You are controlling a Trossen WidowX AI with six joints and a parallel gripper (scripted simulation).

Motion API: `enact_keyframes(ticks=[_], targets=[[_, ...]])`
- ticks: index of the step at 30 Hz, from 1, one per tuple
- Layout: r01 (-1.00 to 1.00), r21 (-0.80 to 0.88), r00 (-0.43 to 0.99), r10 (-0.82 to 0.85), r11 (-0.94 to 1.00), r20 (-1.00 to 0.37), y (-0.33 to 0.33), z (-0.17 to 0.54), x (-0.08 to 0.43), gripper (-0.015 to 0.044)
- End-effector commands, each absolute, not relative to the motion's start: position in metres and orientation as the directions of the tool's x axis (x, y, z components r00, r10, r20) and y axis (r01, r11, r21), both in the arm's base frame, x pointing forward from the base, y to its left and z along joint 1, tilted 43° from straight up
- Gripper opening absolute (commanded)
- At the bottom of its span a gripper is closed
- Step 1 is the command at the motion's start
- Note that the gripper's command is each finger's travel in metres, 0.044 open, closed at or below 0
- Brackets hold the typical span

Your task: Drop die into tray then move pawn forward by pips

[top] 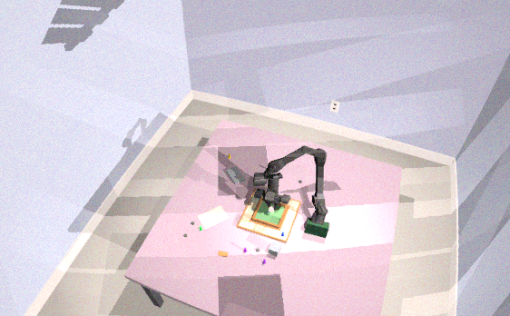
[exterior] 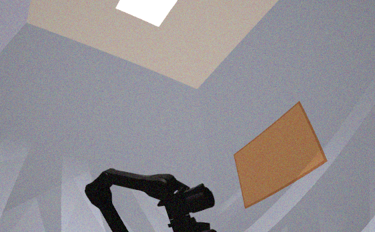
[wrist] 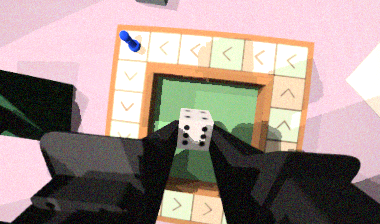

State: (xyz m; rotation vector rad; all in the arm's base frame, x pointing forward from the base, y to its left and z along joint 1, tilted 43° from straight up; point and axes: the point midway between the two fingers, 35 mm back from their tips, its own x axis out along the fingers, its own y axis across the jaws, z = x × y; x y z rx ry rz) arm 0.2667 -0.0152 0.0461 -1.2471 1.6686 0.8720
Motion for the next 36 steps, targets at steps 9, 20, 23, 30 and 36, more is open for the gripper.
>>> enact_keyframes(ticks=[9, 20, 23, 30, 36], targets=[[-0.976, 0.012, -0.016, -0.017, 0.218, -1.0, -0.016, 0.042, 0.264, 0.0], [-0.98, -0.048, 0.068, 0.101, 0.194, -0.993, -0.015, 0.07, 0.271, 0.0], [-0.98, -0.048, 0.068, 0.101, 0.194, -0.993, -0.014, 0.09, 0.274, 0.0], [-0.98, -0.048, 0.068, 0.101, 0.194, -0.993, -0.014, 0.088, 0.272, 0.0], [-0.98, -0.048, 0.068, 0.101, 0.194, -0.993, -0.014, 0.089, 0.273, 0.0]])
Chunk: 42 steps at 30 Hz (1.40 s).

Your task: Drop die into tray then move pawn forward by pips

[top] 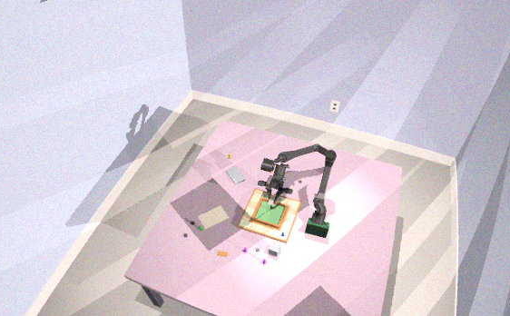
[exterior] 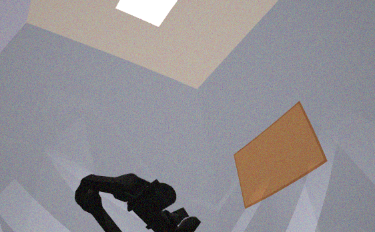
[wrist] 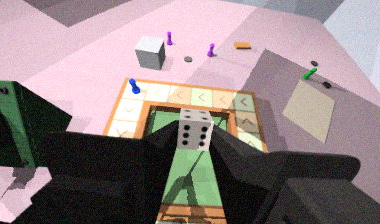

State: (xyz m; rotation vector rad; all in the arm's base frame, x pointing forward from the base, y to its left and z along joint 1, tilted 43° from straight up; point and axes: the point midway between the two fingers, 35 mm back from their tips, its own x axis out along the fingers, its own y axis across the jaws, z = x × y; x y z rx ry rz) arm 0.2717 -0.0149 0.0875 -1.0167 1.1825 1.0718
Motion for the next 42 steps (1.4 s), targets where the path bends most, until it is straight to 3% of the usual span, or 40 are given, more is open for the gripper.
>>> enact_keyframes(ticks=[1, 19, 36, 39, 42], targets=[[-0.98, -0.048, 0.068, 0.101, 0.194, -0.993, -0.014, 0.089, 0.273, 0.0], [-0.979, -0.045, 0.065, 0.095, 0.198, -0.993, -0.015, 0.088, 0.272, 0.0], [-0.98, -0.039, 0.058, 0.088, 0.197, -0.994, 0.012, 0.116, 0.276, 0.044], [-0.971, 0.03, -0.063, -0.131, 0.237, -0.989, 0.007, 0.093, 0.271, 0.044], [-0.968, 0.022, -0.133, -0.439, 0.249, -0.889, 0.001, 0.075, 0.27, 0.044]])
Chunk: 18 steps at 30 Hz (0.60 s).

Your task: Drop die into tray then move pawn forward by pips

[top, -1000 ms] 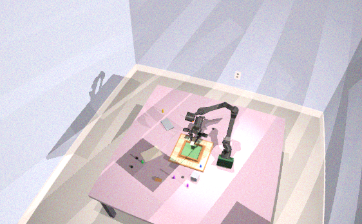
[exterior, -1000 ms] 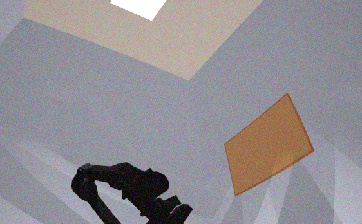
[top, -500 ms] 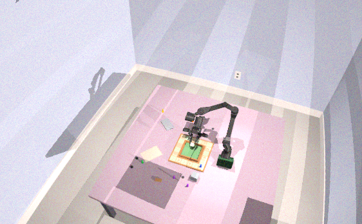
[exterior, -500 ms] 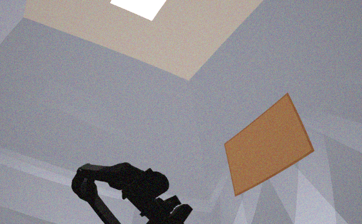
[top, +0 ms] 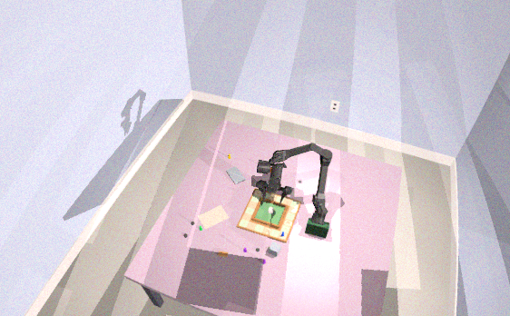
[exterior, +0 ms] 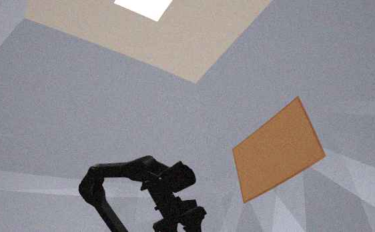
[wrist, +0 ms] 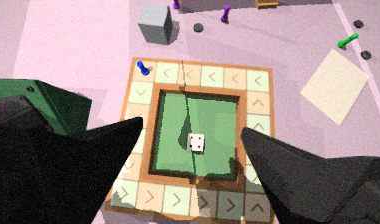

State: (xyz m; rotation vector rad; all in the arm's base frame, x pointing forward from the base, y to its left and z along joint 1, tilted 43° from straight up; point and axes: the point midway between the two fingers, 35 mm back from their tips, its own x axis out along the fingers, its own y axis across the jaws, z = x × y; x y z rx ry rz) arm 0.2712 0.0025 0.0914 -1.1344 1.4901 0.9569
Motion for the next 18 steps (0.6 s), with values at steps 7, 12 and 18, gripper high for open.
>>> enact_keyframes(ticks=[7, 12, 18], targets=[[-0.98, -0.046, -0.096, -0.663, 0.194, -0.742, 0.001, 0.069, 0.276, 0.044], [-0.951, -0.072, -0.129, -0.6, 0.299, -0.79, 0.009, 0.058, 0.267, 0.0361], [-0.712, -0.357, -0.123, -0.608, 0.605, -0.785, 0.034, 0.032, 0.253, 0.0204]])
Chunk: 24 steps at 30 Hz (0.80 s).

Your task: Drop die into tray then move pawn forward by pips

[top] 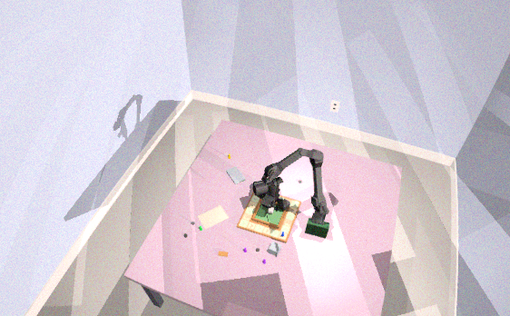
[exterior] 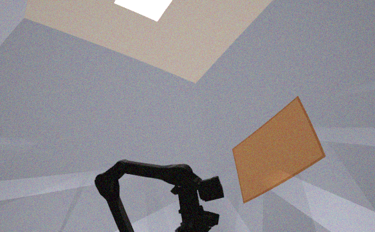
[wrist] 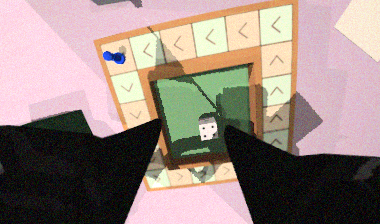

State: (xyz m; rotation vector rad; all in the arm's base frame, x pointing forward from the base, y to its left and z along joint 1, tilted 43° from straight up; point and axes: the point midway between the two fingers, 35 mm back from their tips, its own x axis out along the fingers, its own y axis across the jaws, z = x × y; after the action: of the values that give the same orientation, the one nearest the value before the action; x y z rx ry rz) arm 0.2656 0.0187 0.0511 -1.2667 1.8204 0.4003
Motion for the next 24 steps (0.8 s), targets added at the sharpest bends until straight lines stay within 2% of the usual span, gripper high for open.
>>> enact_keyframes(ticks=[1, 6, 10, 22, 24], targets=[[-0.653, -0.399, -0.122, -0.609, 0.643, -0.783, 0.038, 0.028, 0.25, 0.02], [-0.306, -0.566, -0.117, -0.62, 0.766, -0.776, 0.056, 0.008, 0.233, 0.02], [0.012, -0.636, -0.112, -0.631, 0.772, -0.768, 0.068, -0.007, 0.219, 0.02], [0.548, -0.591, -0.1, -0.655, 0.592, -0.749, 0.085, -0.032, 0.187, 0.02], [0.582, -0.578, -0.099, -0.656, 0.572, -0.748, 0.086, -0.034, 0.186, 0.02]])
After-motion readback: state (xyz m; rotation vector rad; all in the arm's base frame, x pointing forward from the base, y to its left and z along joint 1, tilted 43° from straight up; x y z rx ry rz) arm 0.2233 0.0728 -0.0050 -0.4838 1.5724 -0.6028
